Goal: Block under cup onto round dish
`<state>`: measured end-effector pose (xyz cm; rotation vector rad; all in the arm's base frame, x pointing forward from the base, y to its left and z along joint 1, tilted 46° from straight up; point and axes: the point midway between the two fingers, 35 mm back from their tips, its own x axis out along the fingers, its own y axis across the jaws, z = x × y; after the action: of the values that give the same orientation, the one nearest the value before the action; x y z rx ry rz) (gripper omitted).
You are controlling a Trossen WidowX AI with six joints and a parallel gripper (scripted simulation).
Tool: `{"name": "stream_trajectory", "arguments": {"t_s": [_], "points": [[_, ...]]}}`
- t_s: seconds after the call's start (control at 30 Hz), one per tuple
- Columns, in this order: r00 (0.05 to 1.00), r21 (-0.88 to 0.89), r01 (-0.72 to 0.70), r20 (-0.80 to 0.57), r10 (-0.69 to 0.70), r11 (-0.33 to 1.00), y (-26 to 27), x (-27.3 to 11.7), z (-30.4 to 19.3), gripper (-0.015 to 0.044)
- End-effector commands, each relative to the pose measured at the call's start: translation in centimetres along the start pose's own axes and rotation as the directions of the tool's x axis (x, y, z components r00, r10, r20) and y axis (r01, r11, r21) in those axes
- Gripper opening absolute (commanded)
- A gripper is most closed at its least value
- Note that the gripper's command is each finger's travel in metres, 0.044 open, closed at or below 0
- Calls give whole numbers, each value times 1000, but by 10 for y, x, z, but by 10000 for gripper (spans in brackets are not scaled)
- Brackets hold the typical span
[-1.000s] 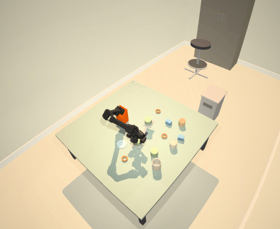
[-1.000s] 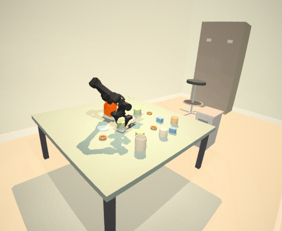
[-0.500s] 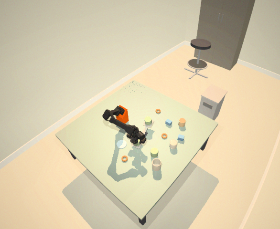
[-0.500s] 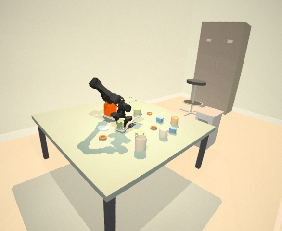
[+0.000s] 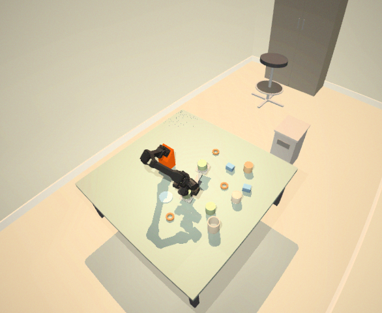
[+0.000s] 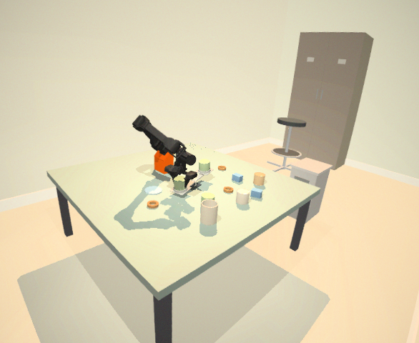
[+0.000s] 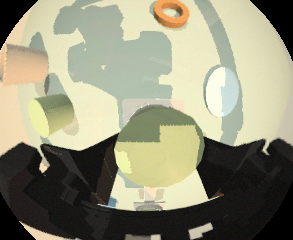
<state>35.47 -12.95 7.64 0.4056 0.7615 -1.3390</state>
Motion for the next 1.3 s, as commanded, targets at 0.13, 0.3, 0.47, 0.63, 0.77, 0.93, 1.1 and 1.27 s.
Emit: {"name": "stream_trajectory", "arguments": {"t_s": [0.13, 0.3, 0.47, 0.63, 0.77, 0.93, 1.1, 1.27], "points": [[1000, 1, -8, -3, 8, 1000, 4, -11, -1, 0], [1000, 1, -8, -5, 8, 1000, 5, -17, -1, 0], [1000, 1, -8, -6, 8, 1000, 6, -23, -1, 0], [1000, 1, -9, -7, 9, 1000, 6, -29, -1, 0], [1000, 1, -9, -8, 9, 1000, 7, -34, -1, 0], [1000, 1, -9, -9, 9, 1000, 7, -41, -2, 0], [1000, 1, -9, -9, 9, 1000, 7, -47, -2, 0], [1000, 1, -9, -10, 9, 1000, 8, -54, -2, 0]]}}
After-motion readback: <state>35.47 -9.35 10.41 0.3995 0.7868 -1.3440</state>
